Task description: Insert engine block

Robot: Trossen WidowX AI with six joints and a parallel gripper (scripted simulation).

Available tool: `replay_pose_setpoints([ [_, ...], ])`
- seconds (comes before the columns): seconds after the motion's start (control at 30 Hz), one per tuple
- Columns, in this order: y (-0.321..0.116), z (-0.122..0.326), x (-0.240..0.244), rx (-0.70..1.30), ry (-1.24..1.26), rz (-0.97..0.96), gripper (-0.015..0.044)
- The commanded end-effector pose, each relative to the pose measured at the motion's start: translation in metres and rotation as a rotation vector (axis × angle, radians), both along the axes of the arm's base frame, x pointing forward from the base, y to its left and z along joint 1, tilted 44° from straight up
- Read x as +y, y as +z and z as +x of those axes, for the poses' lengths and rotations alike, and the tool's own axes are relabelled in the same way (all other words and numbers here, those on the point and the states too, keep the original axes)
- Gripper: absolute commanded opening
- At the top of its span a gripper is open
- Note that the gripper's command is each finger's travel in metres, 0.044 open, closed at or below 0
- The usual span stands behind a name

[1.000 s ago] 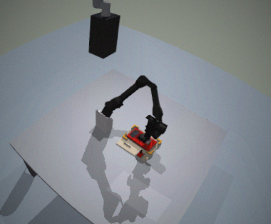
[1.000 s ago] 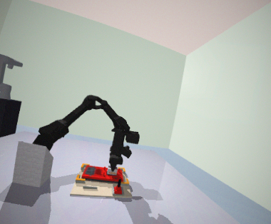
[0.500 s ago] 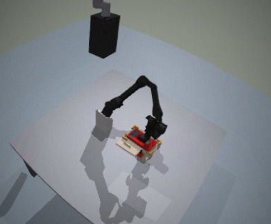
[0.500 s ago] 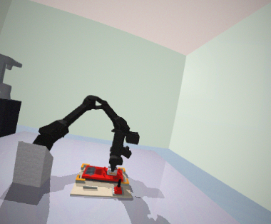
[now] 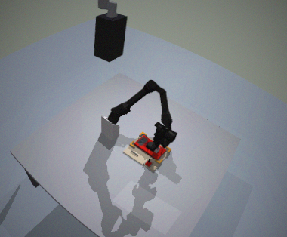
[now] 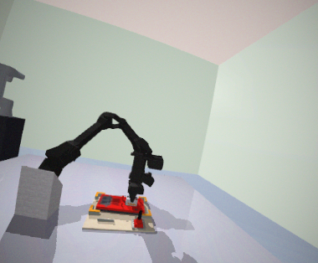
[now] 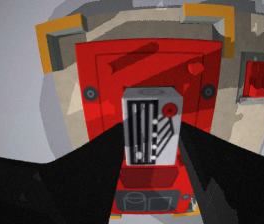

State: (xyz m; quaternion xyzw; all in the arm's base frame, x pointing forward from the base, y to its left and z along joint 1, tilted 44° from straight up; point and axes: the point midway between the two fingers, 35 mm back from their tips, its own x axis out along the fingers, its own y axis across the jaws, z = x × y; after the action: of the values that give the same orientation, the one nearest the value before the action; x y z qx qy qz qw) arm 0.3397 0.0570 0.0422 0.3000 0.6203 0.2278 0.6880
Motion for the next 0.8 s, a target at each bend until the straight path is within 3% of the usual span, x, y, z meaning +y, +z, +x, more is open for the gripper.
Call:
replay_pose_setpoints([
  [0.0,-0.0008,-0.0001,0.001,0.003,-0.002,0.003,0.0159],
  [0.03,-0.0009,-0.0001,0.0011,0.003,-0.002,0.003,0.0159],
  [0.4,-0.0002,0.0,0.0002,0.0,0.0,0.0,0.044],
  [0.77,-0.0002,0.0,0.0002,0.0,0.0,0.0,0.044],
])
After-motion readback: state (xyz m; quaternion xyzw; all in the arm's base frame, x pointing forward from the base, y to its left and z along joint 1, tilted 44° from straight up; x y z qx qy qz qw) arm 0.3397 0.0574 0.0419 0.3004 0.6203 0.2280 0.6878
